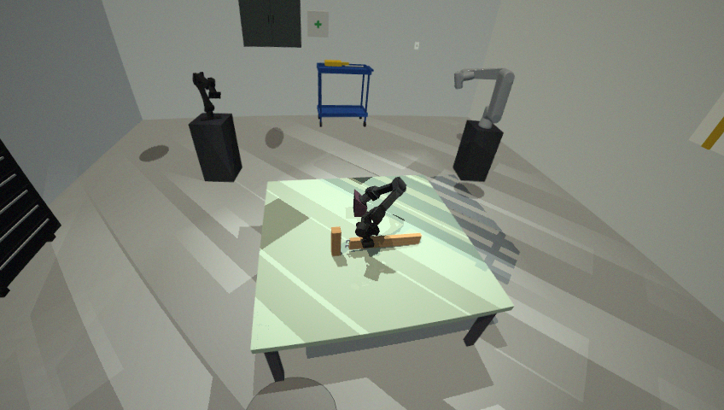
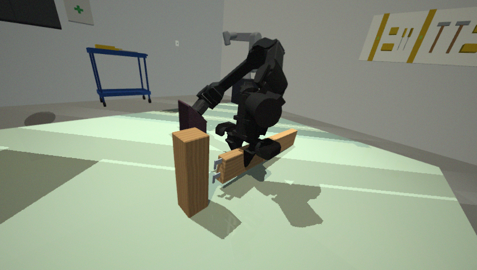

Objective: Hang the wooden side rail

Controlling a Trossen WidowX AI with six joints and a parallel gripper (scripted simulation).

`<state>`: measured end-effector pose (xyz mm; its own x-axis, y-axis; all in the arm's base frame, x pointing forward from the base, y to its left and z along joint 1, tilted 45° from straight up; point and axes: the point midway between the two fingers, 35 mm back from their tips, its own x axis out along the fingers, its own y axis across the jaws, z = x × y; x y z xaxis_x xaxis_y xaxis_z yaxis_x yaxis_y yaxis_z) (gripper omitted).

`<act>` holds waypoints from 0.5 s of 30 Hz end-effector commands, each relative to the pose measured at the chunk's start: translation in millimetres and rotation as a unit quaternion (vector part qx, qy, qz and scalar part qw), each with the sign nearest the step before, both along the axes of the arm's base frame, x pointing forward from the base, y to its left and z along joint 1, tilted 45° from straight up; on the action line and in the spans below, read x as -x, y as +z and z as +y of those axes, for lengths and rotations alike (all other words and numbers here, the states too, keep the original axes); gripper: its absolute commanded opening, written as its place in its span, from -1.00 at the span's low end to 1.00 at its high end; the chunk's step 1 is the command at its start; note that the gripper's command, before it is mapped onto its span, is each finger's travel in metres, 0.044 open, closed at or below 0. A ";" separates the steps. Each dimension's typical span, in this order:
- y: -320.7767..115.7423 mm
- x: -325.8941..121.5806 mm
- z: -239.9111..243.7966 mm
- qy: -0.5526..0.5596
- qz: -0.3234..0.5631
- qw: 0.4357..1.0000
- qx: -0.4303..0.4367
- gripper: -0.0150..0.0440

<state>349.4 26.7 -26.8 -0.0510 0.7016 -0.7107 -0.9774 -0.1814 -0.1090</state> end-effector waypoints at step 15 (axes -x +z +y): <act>-0.8 -1.6 -6.4 -0.006 -0.004 1.000 0.002 -0.49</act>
<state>349.7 25.8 -27.5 -0.0500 0.7016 -0.7108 -0.9774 -0.1807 -0.1097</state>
